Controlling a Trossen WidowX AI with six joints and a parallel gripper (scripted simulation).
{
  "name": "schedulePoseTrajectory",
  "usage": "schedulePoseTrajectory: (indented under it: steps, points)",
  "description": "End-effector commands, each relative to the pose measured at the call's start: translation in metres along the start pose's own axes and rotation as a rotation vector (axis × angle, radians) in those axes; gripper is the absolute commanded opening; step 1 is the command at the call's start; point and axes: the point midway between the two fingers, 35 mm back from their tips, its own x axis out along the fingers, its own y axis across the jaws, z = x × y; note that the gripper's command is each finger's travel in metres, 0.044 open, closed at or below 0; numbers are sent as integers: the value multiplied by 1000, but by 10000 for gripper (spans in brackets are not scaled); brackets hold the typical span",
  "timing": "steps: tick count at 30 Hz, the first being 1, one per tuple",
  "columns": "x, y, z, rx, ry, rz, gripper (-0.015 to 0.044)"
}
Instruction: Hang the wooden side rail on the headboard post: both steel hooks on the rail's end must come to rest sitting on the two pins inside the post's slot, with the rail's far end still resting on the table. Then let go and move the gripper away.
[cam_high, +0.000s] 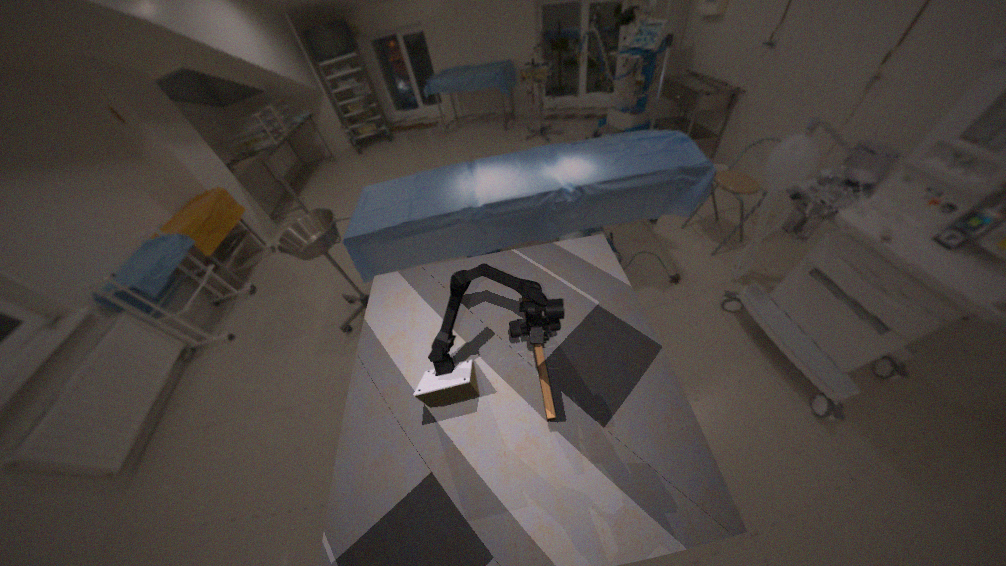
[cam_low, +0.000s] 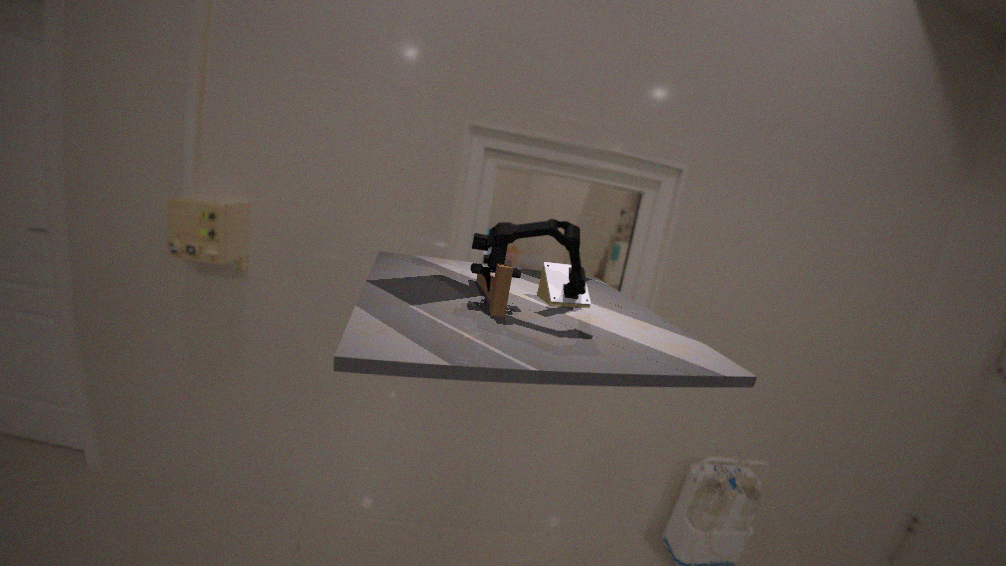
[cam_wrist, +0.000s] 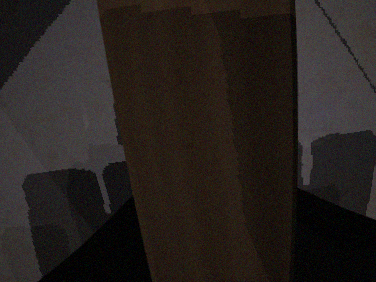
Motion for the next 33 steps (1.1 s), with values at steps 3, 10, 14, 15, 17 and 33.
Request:
schedulePoseTrajectory:
  steps: [3, 10, 14, 15, 17, 33]
  points:
    - [-2, 2, -1, 5, 4, 7, 0]
    - [-3, 1, -2, 5, 4, 6, 0]
    - [-2, 0, -2, 5, 4, 6, 0]
    - [-2, 0, -2, 5, 4, 6, 0]
    - [-2, 0, -3, 5, 4, 6, 0]
    - [-2, 1, -4, 5, 4, 6, 0]
